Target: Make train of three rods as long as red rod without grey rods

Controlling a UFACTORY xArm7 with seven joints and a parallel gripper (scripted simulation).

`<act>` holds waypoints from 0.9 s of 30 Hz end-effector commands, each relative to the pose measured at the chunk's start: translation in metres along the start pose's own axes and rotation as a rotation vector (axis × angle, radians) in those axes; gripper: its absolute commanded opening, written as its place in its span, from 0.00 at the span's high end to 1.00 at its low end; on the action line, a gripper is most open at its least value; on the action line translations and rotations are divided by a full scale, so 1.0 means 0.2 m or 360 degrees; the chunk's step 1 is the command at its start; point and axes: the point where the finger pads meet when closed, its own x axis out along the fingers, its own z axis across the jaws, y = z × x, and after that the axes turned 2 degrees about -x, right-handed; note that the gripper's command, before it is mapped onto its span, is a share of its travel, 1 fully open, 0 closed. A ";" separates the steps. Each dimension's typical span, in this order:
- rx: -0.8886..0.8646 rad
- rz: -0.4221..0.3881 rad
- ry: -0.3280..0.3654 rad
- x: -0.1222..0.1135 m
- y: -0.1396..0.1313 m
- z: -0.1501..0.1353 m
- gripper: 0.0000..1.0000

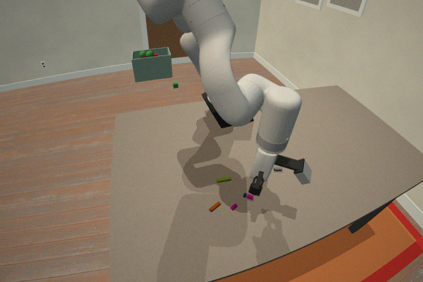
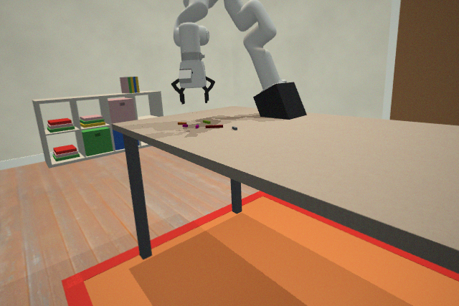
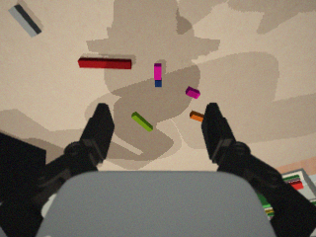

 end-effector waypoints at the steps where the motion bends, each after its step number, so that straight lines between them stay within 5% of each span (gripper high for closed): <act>1: 0.0073 0.0005 -0.0004 0.00 0.00 0.01 0.00; 27: 0.1223 0.0001 0.0000 0.05 -0.18 0.16 0.00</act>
